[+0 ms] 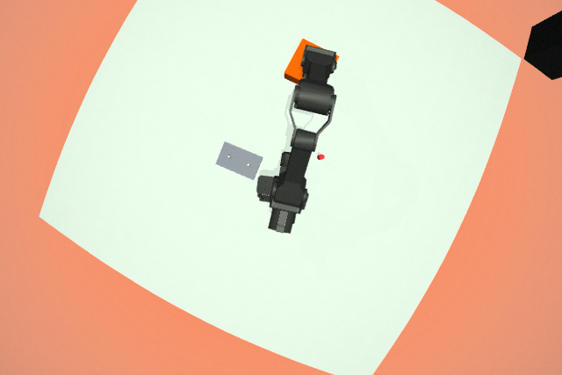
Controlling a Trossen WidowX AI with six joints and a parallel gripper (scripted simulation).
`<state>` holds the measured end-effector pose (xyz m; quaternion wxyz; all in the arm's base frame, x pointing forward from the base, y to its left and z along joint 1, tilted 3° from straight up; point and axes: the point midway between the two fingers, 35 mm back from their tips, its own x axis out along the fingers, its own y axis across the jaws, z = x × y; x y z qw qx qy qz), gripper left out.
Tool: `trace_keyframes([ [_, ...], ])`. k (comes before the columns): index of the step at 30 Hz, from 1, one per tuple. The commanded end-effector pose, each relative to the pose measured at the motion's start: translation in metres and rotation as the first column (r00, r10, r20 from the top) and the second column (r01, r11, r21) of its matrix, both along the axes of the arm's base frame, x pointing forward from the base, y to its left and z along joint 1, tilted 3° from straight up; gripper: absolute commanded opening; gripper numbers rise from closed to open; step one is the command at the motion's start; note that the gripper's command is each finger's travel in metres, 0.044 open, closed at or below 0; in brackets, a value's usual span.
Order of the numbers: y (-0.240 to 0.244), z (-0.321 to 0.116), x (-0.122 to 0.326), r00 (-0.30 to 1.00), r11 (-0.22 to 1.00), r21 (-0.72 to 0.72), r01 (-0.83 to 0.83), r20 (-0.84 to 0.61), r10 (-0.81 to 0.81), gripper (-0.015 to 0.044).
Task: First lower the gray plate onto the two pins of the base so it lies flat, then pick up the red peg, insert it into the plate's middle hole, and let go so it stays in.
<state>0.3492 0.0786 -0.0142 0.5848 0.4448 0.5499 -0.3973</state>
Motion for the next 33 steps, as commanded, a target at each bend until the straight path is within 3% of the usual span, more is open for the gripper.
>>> trace_keyframes([
  [1, -0.001, 0.009, 0.002, 1.0, 1.0, -0.004, 0.006, 0.005, -0.006, 0.0],
  [33, -0.004, 0.11, -0.002, 1.0, 1.0, -0.003, 0.002, 0.008, -0.002, 0.0],
])
